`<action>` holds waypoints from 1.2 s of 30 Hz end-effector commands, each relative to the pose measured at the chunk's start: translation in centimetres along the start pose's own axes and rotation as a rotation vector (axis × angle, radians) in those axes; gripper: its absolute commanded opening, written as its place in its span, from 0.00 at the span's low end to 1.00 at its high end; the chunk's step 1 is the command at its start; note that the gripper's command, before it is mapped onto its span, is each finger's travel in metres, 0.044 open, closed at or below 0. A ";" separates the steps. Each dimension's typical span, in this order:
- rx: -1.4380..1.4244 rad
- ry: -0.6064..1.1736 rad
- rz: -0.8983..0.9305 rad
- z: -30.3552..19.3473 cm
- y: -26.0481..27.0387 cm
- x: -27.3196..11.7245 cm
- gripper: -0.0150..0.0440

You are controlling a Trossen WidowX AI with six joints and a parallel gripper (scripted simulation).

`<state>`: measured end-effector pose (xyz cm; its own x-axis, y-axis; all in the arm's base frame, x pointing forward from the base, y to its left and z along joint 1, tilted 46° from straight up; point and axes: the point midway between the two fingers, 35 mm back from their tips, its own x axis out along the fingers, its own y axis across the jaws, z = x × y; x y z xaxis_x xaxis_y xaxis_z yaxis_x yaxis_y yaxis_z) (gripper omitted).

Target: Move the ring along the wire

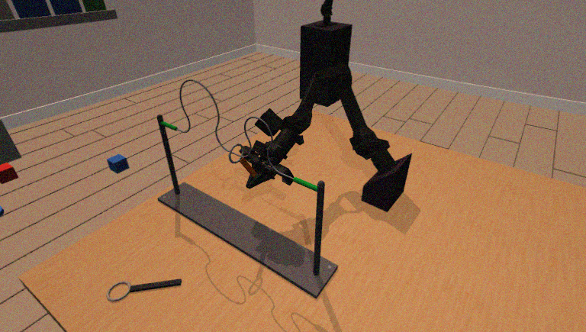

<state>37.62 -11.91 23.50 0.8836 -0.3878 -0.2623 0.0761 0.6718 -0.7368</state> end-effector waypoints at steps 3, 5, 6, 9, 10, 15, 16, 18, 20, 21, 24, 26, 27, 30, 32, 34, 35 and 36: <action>0.047 0.015 0.029 -0.4 1.5 -0.2 0.00; 0.065 0.017 0.040 -0.4 1.9 -0.2 0.00; 0.075 0.018 0.045 -0.4 2.1 -0.2 0.00; 0.106 0.022 0.063 -0.4 2.8 -0.3 0.00; 0.118 0.024 0.070 -0.3 3.0 -0.4 0.00; 0.183 0.032 0.106 -0.2 4.2 -0.6 0.00; 0.195 0.033 0.113 -0.1 4.5 -0.7 0.00; 0.229 0.037 0.132 0.0 5.0 -0.8 0.00; 0.265 0.042 0.153 0.1 5.7 -1.0 0.00; 0.283 0.044 0.163 0.2 6.0 -1.1 0.00; 0.340 0.052 0.195 0.5 6.9 -1.4 0.00; 0.381 0.057 0.218 0.8 7.5 -1.6 0.00; 0.402 0.059 0.229 0.9 7.9 -1.7 0.00; 0.465 0.067 0.265 1.4 8.8 -2.1 0.00; 0.507 0.073 0.288 1.7 9.4 -2.3 0.00; 0.550 0.078 0.313 2.1 10.0 -2.6 0.00; 0.572 0.081 0.325 2.3 10.3 -2.8 0.00; 0.594 0.084 0.337 2.5 10.5 -2.9 0.00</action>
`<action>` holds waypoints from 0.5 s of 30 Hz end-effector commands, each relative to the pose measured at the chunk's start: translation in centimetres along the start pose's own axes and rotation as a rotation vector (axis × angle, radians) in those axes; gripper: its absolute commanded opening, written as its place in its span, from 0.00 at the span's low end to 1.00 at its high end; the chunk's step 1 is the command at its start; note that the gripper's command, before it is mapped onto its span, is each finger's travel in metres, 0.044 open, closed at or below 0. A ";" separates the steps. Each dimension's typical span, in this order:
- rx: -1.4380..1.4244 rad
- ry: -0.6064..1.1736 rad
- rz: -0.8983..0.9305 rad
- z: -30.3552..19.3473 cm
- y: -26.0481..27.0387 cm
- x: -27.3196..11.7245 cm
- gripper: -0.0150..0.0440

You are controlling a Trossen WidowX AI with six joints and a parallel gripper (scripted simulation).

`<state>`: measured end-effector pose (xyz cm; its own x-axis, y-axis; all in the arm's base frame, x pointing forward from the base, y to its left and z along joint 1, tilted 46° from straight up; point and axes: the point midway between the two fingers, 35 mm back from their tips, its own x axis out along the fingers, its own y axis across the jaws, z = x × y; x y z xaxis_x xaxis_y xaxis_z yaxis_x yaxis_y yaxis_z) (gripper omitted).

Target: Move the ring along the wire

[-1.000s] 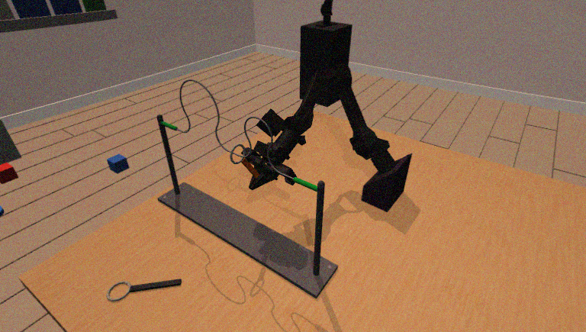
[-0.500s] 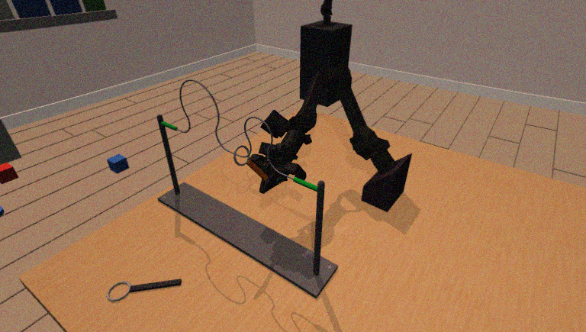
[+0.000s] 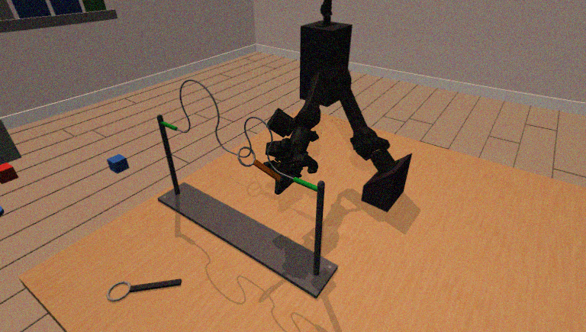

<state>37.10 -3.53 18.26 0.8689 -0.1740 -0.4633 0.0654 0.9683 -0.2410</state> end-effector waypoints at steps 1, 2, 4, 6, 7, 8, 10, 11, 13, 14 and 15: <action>0.105 0.014 0.060 0.1 1.8 -0.3 0.00; 0.127 0.016 0.072 0.1 2.1 -0.4 0.00; 0.170 0.022 0.097 0.2 2.9 -0.5 0.00; 0.213 0.027 0.121 0.4 3.6 -0.7 0.00; 0.235 0.030 0.134 0.5 3.9 -0.8 0.00; 0.257 0.033 0.146 0.5 4.3 -0.9 0.00; 0.300 0.038 0.170 0.8 5.0 -1.1 0.00; 0.322 0.041 0.183 0.9 5.3 -1.2 0.00; 0.365 0.046 0.207 1.1 6.0 -1.4 0.00; 0.387 0.049 0.219 1.3 6.3 -1.5 0.00; 0.409 0.052 0.232 1.4 6.7 -1.6 0.00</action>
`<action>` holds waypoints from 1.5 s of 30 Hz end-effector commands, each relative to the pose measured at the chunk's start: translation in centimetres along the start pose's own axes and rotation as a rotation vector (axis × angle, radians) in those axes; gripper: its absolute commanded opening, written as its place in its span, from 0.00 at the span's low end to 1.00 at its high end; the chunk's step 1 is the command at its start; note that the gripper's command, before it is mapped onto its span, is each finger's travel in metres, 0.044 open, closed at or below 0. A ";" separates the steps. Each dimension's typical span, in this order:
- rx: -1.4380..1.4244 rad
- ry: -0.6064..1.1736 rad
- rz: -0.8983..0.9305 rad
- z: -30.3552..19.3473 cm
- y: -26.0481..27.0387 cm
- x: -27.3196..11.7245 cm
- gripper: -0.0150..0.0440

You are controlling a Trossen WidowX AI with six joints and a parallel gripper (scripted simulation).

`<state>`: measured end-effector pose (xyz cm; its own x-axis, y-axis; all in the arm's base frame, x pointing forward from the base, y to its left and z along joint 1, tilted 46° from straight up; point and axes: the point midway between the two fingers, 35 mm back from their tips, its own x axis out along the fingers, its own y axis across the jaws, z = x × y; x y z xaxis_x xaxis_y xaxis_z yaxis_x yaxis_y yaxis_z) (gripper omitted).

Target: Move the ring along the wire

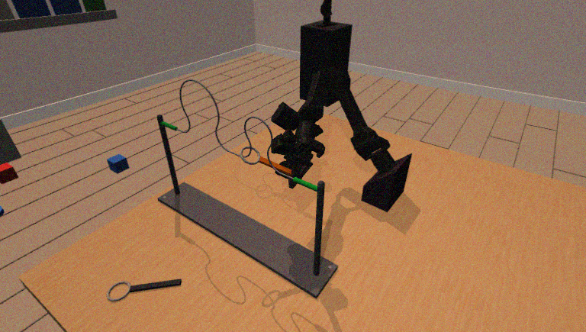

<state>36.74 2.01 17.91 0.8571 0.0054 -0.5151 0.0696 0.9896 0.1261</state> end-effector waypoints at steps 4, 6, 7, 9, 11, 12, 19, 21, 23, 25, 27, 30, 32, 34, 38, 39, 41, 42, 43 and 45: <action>0.173 0.015 0.100 0.6 3.0 -0.6 0.00; 0.216 0.021 0.125 0.8 3.7 -0.8 0.00; 0.238 0.024 0.137 0.8 4.0 -0.9 0.00; 0.281 0.029 0.161 1.0 4.7 -1.1 0.00; 0.324 0.035 0.186 1.2 5.4 -1.3 0.00; 0.345 0.037 0.197 1.4 5.7 -1.4 0.00; 0.483 0.055 0.275 2.3 7.8 -2.2 0.00; 0.520 0.060 0.296 2.6 8.3 -2.4 0.00; 0.551 0.064 0.313 2.9 8.7 -2.6 0.00; 0.580 0.068 0.330 3.2 9.1 -2.8 0.00; 0.608 0.071 0.346 3.5 9.5 -3.0 0.00; 0.644 0.076 0.366 3.8 10.0 -3.3 0.00; 0.668 0.079 0.379 4.1 10.3 -3.5 0.00; 0.695 0.082 0.395 4.4 10.6 -3.7 0.00; 0.734 0.087 0.417 4.9 11.1 -4.1 0.00; 0.745 0.089 0.423 5.1 11.2 -4.2 0.00; 0.761 0.091 0.432 5.3 11.4 -4.3 0.00; 0.767 0.092 0.435 5.4 11.5 -4.4 0.00; 0.774 0.093 0.439 5.5 11.6 -4.5 0.00; 0.786 0.094 0.446 5.7 11.7 -4.6 0.00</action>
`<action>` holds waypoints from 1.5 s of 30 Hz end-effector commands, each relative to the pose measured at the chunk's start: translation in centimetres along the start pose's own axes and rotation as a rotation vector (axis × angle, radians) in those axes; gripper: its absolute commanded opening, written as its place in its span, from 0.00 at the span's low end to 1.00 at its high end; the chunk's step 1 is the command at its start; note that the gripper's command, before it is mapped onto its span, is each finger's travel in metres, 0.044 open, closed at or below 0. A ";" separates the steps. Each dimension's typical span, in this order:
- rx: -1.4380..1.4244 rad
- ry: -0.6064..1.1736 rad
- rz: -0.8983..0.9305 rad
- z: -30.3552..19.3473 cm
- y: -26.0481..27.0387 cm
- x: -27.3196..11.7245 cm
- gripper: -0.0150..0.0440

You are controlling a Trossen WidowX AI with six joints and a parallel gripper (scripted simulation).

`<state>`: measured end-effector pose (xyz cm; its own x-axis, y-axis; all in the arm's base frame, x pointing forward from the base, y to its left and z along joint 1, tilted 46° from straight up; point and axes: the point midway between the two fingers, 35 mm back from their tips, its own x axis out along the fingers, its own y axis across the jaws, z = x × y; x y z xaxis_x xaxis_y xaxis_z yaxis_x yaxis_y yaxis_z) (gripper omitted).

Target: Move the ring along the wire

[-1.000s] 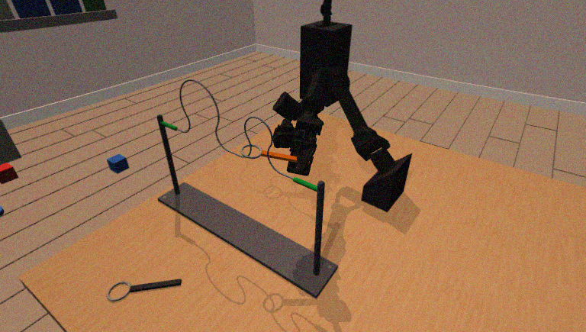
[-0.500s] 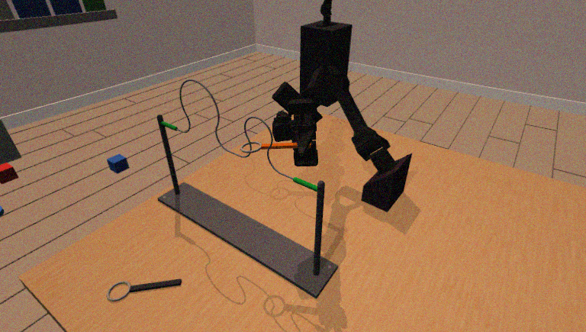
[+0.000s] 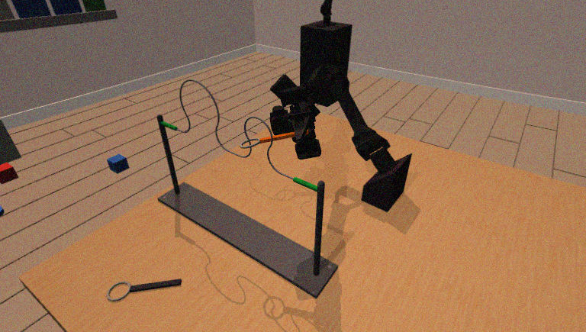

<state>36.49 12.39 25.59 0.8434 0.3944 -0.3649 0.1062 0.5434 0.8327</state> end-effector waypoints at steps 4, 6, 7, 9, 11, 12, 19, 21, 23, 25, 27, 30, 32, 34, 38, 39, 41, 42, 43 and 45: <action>0.045 0.004 0.036 0.2 1.5 -0.3 0.00; 0.050 0.005 0.038 0.3 1.7 -0.3 0.00; 0.052 0.005 0.039 0.3 1.8 -0.4 0.00; 0.050 0.005 0.038 0.3 1.9 -0.4 0.00; 0.044 0.004 0.035 0.4 2.0 -0.4 0.00; 0.041 0.004 0.033 0.4 2.1 -0.4 0.00; -0.007 -0.002 0.006 0.4 2.0 -0.5 0.00; -0.030 -0.005 -0.007 0.4 1.9 -0.4 0.00; -0.056 -0.009 -0.022 0.4 1.7 -0.4 0.00; -0.084 -0.012 -0.037 0.5 1.6 -0.4 0.00; -0.114 -0.016 -0.054 0.5 1.4 -0.4 0.00; -0.167 -0.023 -0.083 0.5 1.0 -0.4 0.00; -0.198 -0.027 -0.101 0.6 0.7 -0.4 0.00; -0.230 -0.031 -0.119 0.6 0.5 -0.4 0.00; -0.307 -0.041 -0.162 0.8 -0.1 -0.4 0.00; -0.327 -0.043 -0.174 0.8 -0.2 -0.4 0.00; -0.368 -0.049 -0.197 1.0 -0.5 -0.4 0.00; -0.389 -0.051 -0.208 1.0 -0.7 -0.4 0.00; -0.410 -0.054 -0.220 1.1 -0.8 -0.4 0.00; -0.452 -0.059 -0.244 1.2 -1.2 -0.5 0.00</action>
<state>36.50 11.21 25.50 0.8495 0.2256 -0.4769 0.0802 0.8382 0.5394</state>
